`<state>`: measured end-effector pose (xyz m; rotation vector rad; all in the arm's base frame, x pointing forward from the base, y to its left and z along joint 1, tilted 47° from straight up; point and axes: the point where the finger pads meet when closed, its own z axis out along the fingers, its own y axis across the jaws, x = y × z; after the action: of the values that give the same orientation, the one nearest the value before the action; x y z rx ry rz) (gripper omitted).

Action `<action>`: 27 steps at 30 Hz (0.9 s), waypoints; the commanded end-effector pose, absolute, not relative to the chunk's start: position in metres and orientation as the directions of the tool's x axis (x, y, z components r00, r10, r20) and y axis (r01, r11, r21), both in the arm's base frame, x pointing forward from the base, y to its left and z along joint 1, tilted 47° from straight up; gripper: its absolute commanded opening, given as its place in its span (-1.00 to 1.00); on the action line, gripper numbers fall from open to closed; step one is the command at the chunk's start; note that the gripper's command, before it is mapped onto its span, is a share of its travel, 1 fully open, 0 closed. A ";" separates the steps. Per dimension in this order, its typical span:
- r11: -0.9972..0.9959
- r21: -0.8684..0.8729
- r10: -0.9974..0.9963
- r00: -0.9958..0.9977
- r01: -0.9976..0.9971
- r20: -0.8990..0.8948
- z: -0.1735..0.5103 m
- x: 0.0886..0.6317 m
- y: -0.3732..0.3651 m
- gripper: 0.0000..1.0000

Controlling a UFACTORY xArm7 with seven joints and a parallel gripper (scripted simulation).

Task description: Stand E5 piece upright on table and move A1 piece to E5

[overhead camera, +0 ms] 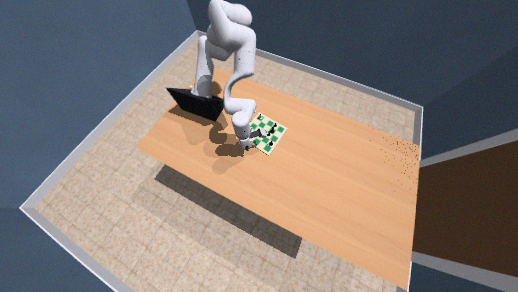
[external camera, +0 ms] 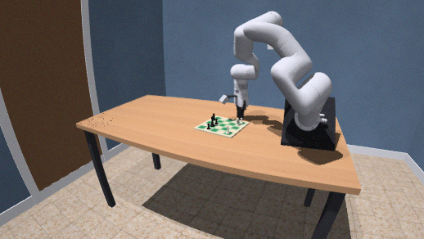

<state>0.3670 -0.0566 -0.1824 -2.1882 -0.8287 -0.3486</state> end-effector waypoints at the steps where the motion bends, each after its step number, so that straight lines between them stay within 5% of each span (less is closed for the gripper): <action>1: -0.507 -0.556 0.452 0.753 0.658 0.479 -0.182 0.368 -0.059 -1.00; 27: -0.507 -0.556 0.452 0.753 0.658 0.479 -0.185 0.368 -0.056 -1.00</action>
<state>0.3669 -0.0535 -0.1852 -2.1881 -0.8287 -0.3485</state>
